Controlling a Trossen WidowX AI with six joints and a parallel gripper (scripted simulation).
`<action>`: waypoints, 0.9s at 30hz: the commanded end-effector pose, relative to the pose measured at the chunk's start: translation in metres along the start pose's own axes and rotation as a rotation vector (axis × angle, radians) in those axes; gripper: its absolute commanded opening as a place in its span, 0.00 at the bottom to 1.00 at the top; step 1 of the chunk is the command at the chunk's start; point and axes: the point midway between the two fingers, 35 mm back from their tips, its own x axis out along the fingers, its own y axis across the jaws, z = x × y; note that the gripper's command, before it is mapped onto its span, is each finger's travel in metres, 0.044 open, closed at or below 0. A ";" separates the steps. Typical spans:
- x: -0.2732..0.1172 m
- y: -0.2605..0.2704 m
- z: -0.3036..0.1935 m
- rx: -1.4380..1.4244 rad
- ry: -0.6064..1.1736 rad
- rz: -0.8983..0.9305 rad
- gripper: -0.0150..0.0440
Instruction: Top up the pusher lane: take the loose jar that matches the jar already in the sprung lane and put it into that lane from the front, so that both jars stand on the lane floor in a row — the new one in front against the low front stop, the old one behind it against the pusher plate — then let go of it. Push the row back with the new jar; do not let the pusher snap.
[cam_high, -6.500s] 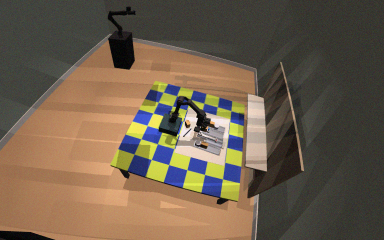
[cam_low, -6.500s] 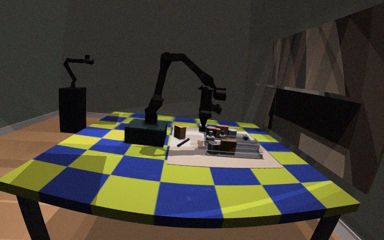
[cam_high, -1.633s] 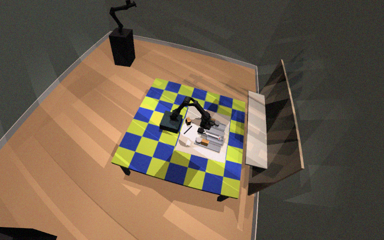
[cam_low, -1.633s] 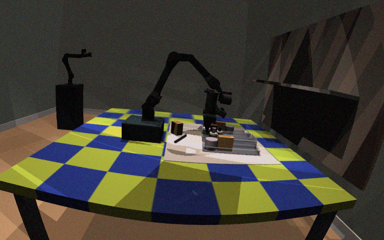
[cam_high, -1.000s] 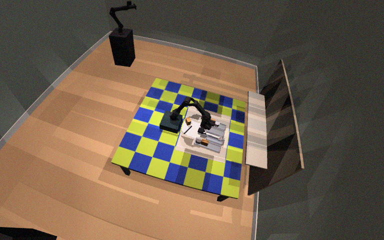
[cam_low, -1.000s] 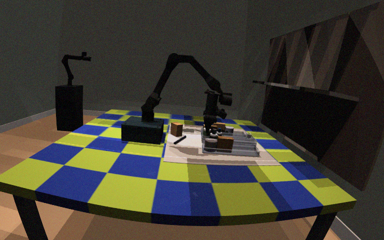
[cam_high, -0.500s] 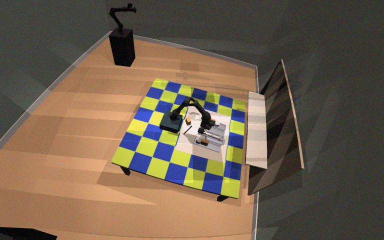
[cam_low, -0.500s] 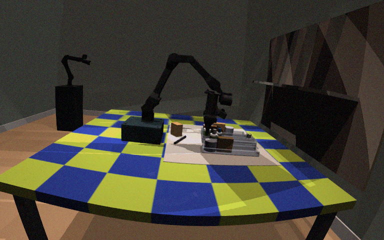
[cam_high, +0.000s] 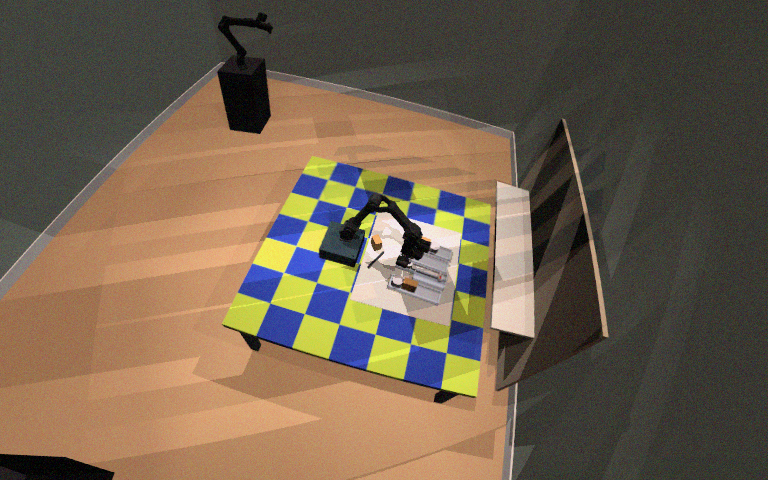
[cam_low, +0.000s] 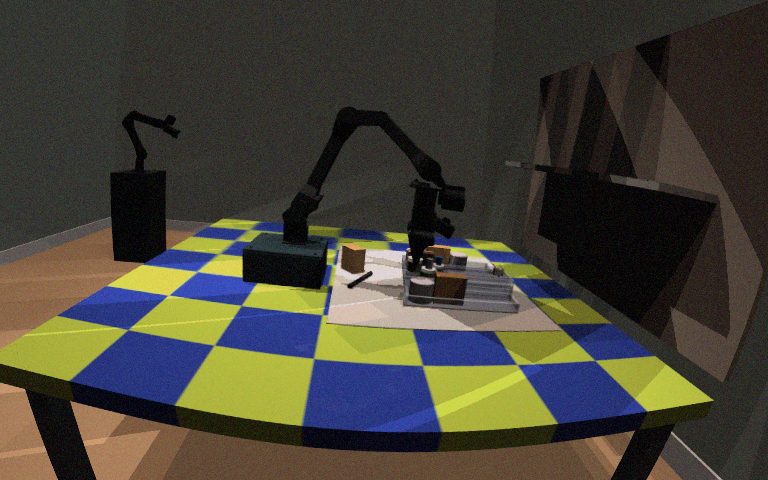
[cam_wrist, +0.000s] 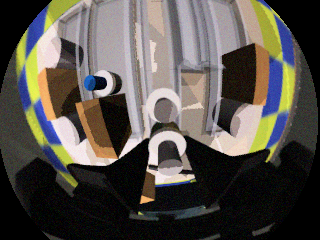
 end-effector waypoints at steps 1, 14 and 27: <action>-0.004 0.001 0.010 -0.004 -0.036 0.004 0.25; -0.004 0.001 0.012 -0.004 -0.036 0.004 0.25; -0.004 0.001 0.014 -0.004 -0.036 0.004 0.25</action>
